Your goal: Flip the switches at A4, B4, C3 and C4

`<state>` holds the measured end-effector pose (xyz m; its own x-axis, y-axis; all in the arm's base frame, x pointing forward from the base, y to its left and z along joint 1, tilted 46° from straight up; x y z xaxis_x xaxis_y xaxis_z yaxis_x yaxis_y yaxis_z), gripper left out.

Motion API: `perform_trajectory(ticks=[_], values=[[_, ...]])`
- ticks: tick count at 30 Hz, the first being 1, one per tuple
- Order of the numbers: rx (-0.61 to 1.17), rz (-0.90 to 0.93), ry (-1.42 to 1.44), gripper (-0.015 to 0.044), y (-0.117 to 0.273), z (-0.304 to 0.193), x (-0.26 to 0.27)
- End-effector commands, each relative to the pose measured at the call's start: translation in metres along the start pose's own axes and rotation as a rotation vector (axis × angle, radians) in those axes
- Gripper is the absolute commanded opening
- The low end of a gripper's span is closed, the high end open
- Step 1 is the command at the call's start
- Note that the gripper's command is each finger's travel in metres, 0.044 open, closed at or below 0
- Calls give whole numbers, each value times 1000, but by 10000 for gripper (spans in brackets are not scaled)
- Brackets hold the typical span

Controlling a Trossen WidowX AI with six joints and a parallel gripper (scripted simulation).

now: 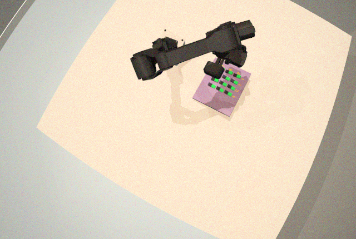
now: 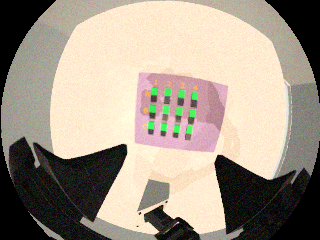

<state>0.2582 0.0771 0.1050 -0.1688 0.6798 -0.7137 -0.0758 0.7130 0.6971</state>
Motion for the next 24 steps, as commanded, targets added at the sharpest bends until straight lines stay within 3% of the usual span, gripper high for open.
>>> perform_trajectory(ticks=[1,9,15,19,24], values=[[0,1,0,374,-2,1,-1],[5,-2,-11,164,-95,22,-46],[6,-7,-13,6,-105,21,-51],[-17,-14,-13,0,-136,20,-52],[-18,-15,-13,0,-138,20,-52]])
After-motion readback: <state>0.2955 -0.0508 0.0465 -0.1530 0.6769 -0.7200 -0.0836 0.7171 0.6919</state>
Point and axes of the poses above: the point midway between the two fingers, 35 mm back from their tips, its own y axis back along the fingers, its own x axis across the jaws, z = x × y, the point moved 1 cm from there along y, back along the fingers, and after that the axes turned 12 degrees about y, right-handed, at the moved point
